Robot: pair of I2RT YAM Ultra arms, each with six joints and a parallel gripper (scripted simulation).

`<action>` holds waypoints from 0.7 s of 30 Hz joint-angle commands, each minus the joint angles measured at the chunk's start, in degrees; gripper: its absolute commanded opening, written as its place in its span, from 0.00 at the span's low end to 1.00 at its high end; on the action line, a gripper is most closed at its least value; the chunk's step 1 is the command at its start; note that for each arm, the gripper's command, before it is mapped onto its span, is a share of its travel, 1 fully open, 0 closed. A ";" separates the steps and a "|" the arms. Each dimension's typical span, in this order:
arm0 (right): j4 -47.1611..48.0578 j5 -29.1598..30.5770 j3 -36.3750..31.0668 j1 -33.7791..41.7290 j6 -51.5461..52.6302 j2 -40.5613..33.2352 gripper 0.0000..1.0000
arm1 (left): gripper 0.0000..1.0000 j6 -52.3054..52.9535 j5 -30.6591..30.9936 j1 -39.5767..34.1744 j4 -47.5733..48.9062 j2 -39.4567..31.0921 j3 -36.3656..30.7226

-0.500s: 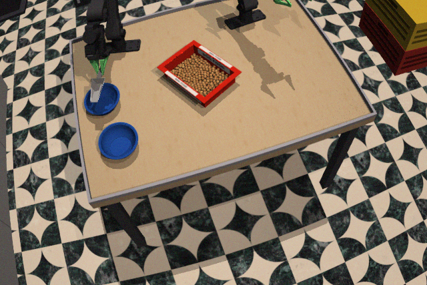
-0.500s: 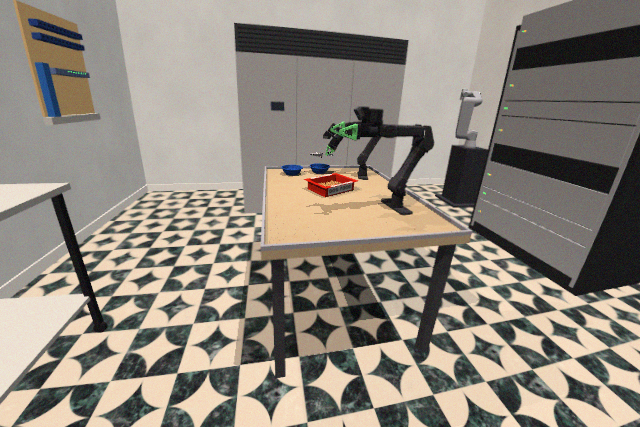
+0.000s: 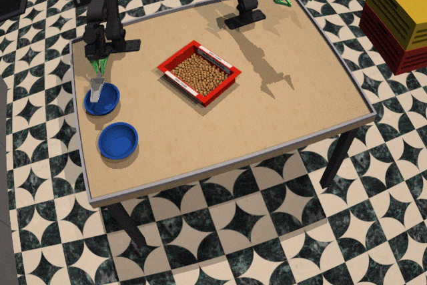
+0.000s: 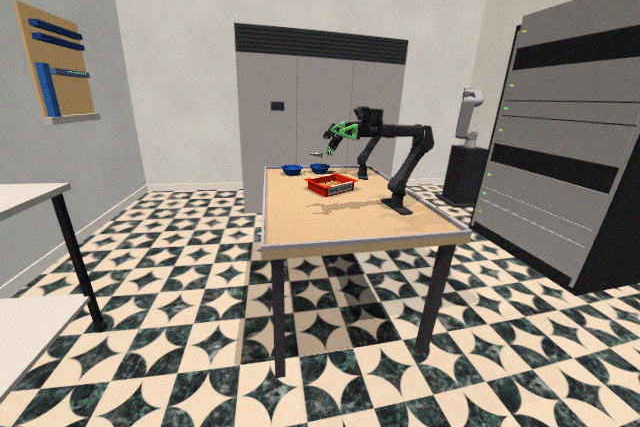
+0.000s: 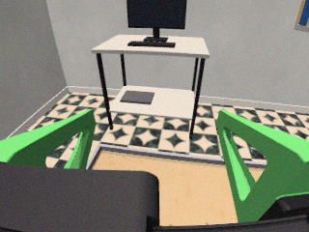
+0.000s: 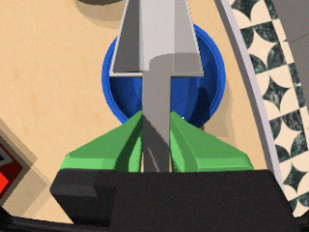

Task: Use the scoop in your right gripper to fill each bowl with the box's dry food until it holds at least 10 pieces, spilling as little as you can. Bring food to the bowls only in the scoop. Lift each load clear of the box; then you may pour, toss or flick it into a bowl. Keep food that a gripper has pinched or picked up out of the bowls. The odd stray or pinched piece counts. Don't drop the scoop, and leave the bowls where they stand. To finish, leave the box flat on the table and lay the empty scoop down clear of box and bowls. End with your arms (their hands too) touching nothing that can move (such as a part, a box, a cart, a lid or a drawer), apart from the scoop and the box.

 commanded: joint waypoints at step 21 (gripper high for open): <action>0.70 0.00 1.05 0.00 0.00 -0.70 0.00 | 1.00 -0.01 0.01 0.01 0.26 -0.56 0.83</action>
